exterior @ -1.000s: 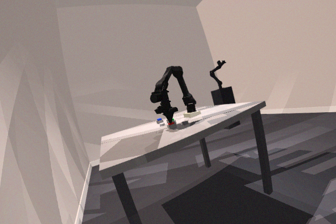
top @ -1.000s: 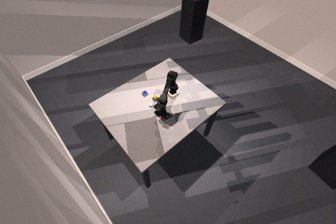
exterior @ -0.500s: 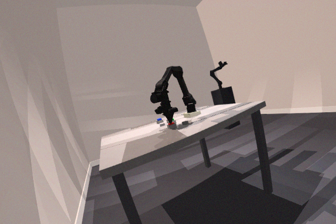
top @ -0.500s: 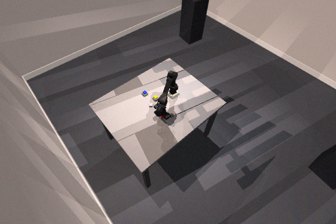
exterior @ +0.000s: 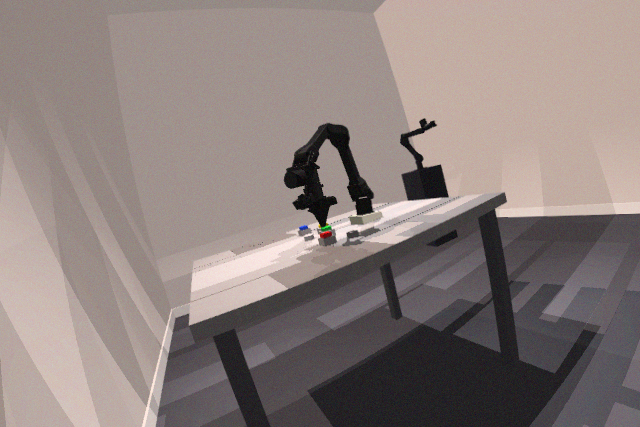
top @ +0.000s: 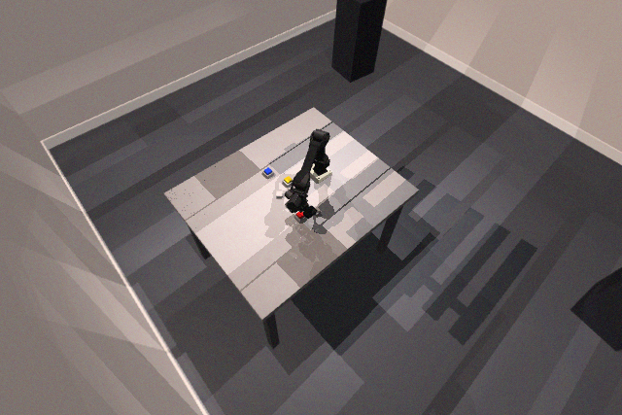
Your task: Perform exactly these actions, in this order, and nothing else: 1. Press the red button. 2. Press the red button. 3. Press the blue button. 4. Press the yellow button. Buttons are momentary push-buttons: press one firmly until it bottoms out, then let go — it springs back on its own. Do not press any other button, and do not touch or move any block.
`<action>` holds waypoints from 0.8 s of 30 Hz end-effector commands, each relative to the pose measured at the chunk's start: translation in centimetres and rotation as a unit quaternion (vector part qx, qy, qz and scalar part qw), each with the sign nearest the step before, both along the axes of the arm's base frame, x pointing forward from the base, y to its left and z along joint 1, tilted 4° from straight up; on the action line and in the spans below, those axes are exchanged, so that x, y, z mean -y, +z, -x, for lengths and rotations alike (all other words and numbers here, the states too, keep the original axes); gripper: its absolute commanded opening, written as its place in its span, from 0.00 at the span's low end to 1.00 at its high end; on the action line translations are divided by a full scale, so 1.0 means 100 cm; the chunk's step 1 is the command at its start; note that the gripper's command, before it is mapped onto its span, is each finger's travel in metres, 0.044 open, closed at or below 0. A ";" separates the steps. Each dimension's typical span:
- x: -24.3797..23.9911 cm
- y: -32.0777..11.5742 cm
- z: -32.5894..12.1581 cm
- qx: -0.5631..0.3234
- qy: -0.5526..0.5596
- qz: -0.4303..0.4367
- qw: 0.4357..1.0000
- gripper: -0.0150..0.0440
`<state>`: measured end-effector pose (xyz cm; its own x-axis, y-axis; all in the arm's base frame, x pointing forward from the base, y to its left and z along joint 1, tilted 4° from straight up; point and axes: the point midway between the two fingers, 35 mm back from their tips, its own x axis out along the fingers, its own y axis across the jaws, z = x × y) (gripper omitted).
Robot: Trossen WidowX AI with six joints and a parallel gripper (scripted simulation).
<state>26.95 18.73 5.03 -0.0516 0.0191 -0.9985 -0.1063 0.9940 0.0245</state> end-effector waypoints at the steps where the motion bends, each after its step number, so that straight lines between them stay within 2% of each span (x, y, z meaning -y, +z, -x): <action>1: 0.000 -0.006 0.001 -0.002 0.000 -0.001 1.000 0.29; 24: 0.000 -0.030 0.003 -0.002 0.000 -0.001 1.000 0.29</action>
